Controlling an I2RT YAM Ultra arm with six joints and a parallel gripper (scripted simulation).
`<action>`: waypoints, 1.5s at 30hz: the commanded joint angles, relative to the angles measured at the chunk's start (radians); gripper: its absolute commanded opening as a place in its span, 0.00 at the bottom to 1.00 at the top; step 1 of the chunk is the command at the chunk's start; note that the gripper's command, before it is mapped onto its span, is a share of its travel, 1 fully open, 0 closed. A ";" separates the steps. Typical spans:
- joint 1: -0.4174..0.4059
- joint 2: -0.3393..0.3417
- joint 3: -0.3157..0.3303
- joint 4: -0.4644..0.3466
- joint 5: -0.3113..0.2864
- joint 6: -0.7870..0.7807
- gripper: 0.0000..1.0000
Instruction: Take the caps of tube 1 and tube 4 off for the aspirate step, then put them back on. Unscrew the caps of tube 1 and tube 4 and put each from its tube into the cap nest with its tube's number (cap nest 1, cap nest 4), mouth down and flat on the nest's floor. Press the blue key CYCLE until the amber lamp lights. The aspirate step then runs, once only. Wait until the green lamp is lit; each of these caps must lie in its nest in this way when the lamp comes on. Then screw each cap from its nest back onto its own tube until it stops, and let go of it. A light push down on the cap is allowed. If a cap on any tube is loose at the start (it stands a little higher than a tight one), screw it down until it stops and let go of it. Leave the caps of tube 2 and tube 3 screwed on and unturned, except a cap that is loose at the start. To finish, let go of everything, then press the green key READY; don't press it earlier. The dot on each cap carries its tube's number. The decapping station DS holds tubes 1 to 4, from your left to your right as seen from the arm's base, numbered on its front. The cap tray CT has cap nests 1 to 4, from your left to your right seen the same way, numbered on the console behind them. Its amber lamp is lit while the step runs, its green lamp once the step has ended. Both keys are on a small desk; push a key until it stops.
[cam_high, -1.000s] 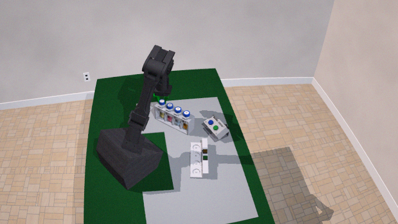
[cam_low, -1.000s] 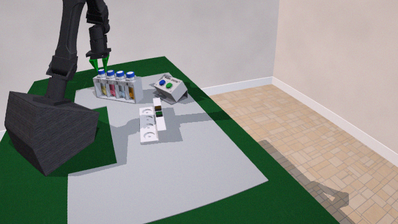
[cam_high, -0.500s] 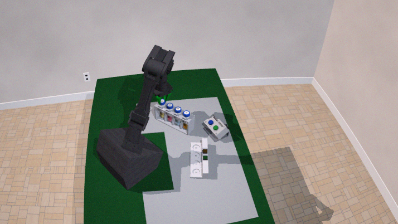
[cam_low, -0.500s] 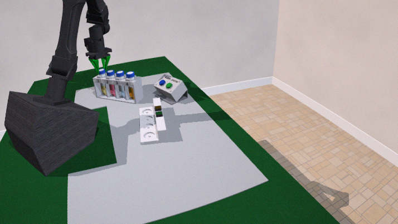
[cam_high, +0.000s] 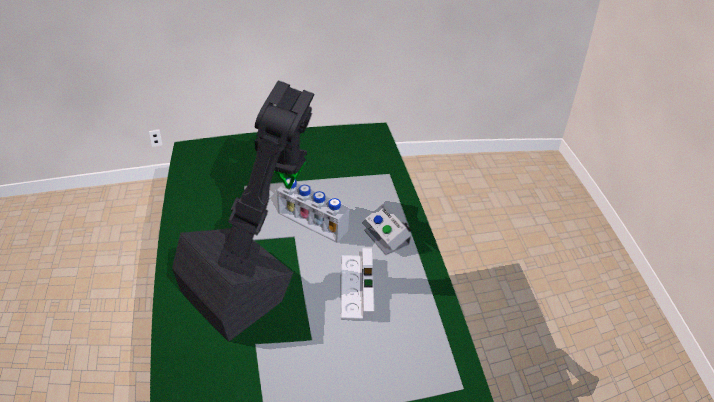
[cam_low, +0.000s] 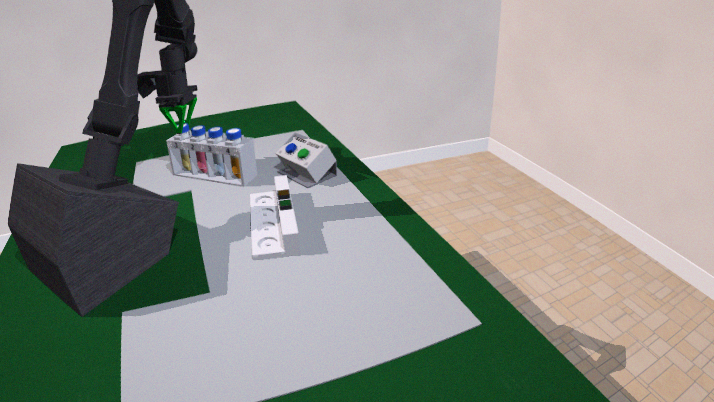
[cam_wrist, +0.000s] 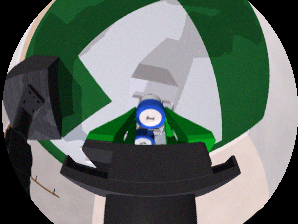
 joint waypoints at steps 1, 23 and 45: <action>0.001 -0.005 0.005 -0.001 -0.002 -0.125 0.00; 0.004 -0.009 0.011 -0.012 -0.001 0.288 0.49; 0.009 -0.019 0.020 -0.032 0.002 1.285 0.49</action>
